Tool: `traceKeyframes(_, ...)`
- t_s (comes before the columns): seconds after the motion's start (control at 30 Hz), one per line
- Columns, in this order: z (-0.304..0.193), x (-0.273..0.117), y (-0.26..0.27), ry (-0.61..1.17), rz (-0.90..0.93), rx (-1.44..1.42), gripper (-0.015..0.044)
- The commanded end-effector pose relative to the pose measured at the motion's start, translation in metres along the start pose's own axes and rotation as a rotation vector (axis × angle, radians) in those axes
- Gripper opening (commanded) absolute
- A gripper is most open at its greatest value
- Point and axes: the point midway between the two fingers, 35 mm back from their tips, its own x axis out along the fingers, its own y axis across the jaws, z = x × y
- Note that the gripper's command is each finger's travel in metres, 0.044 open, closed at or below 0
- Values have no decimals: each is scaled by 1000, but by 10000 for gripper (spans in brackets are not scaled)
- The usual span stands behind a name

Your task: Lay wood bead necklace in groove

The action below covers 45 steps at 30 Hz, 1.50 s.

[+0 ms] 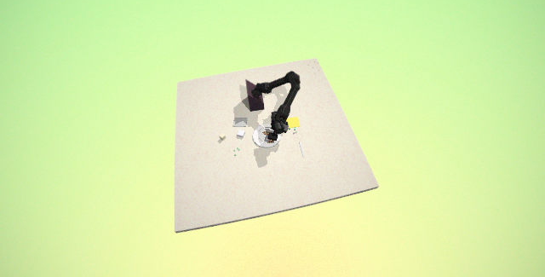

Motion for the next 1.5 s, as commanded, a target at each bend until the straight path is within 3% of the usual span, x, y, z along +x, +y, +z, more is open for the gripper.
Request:
traceKeyframes(0.0, 0, 0, 0, -1, -1, 1, 440)
traceKeyframes(0.17, 0, 0, 0, -1, -1, 1, 440)
traceKeyframes(0.57, -74, -29, -10, 18, -6, -147, 125)
traceKeyframes(0.73, -95, -38, -7, 14, -2, -197, 120)
traceKeyframes(1.47, -95, -15, -9, 14, -5, -199, 120)
